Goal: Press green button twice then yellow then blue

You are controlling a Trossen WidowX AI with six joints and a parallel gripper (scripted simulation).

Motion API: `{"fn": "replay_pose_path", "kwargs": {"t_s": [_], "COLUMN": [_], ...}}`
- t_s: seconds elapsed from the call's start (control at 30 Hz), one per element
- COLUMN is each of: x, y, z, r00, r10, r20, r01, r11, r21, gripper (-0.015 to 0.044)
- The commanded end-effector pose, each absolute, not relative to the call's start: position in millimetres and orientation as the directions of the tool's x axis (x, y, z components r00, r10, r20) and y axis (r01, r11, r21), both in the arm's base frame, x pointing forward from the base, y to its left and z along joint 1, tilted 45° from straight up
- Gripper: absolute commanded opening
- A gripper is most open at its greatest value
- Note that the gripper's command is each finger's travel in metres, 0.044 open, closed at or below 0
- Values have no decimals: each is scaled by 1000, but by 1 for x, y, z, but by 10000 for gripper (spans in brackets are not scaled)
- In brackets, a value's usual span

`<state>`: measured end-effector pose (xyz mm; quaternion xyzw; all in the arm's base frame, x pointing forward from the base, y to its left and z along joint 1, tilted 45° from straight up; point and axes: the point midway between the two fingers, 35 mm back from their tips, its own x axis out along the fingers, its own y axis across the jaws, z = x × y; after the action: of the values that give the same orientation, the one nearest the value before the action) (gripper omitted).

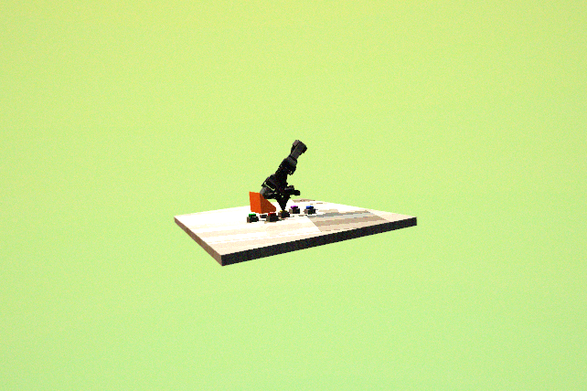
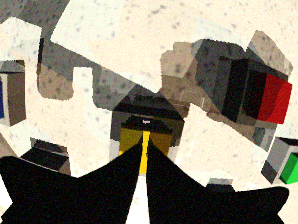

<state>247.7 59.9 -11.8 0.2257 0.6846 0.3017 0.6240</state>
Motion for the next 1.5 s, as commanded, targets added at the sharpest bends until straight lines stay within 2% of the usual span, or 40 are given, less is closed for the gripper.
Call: {"fn": "replay_pose_path", "kwargs": {"t_s": [0.0,0.43,1.03,1.13,1.33,1.47], "x": [246,246,258,265,269,266], "y": [62,62,-5,13,91,103], "z": [-13,-13,55,73,147,158], "r00": [-122,-122,-123,-121,-120,-123], "r10": [690,690,687,681,687,692], "r20": [-714,-714,-716,-722,-716,-712], "r01": [-60,-60,-59,-58,-59,-60], "r11": [713,713,715,721,715,711], "r21": [699,699,696,690,696,701], "gripper": [20,20,20,20,20,20]}}
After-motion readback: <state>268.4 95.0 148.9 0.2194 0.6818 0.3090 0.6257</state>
